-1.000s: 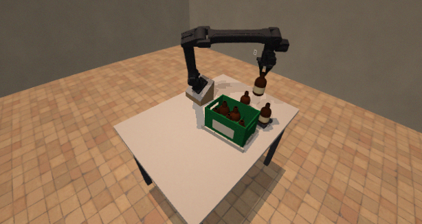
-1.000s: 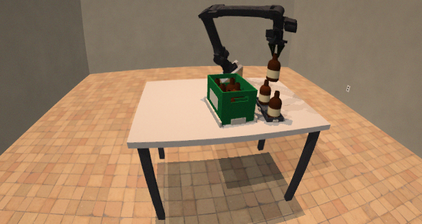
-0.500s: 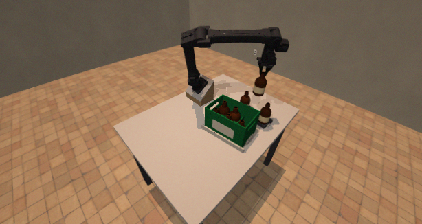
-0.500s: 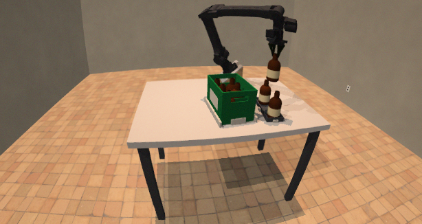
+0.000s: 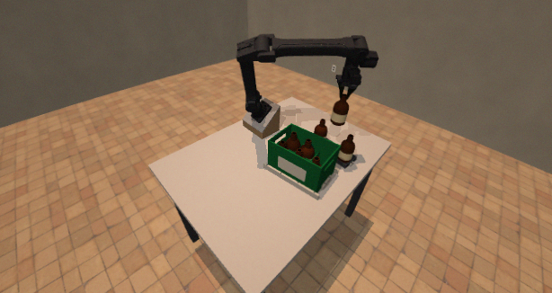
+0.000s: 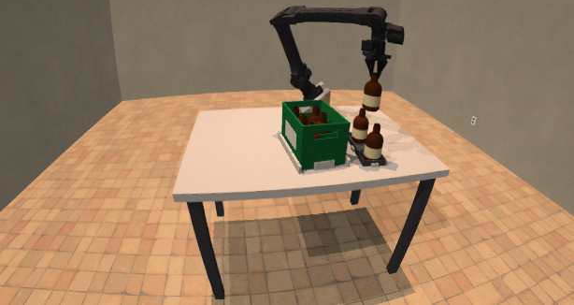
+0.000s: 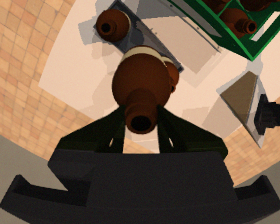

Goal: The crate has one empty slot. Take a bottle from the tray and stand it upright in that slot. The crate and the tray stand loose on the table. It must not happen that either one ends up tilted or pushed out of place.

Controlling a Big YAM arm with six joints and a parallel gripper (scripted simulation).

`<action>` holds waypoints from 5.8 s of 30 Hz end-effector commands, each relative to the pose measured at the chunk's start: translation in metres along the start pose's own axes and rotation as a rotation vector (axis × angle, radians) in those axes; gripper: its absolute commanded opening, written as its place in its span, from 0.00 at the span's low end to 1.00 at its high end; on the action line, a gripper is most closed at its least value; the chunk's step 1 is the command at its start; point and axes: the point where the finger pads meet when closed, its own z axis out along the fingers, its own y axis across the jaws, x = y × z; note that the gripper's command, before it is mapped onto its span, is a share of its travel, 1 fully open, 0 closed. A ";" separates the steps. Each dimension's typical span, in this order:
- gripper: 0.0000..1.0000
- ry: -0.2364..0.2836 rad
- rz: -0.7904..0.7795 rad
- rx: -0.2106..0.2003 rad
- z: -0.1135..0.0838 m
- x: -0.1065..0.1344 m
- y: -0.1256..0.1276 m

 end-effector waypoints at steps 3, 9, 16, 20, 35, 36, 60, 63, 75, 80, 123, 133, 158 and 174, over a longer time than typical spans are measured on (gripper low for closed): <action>0.00 0.004 0.027 -0.045 -0.014 -0.005 0.003; 0.00 0.004 0.027 -0.045 -0.014 -0.005 0.003; 0.00 0.004 0.027 -0.045 -0.014 -0.005 0.003; 0.00 0.004 0.027 -0.045 -0.014 -0.005 0.003; 0.00 0.008 0.028 -0.036 -0.010 -0.011 0.000; 0.00 0.008 0.027 -0.034 -0.009 -0.012 0.000; 0.00 0.003 0.003 -0.010 -0.006 -0.026 -0.013; 0.00 0.005 0.011 -0.011 -0.006 -0.034 -0.014; 0.00 0.002 0.008 -0.030 -0.014 -0.047 -0.017; 0.00 0.005 0.013 -0.012 -0.006 -0.061 -0.024; 0.00 -0.004 0.026 -0.054 -0.022 -0.150 -0.053; 0.00 0.000 0.042 -0.049 -0.016 -0.171 -0.061; 0.00 -0.009 0.030 -0.059 -0.019 -0.190 -0.068; 0.00 -0.006 0.035 -0.052 -0.014 -0.198 -0.071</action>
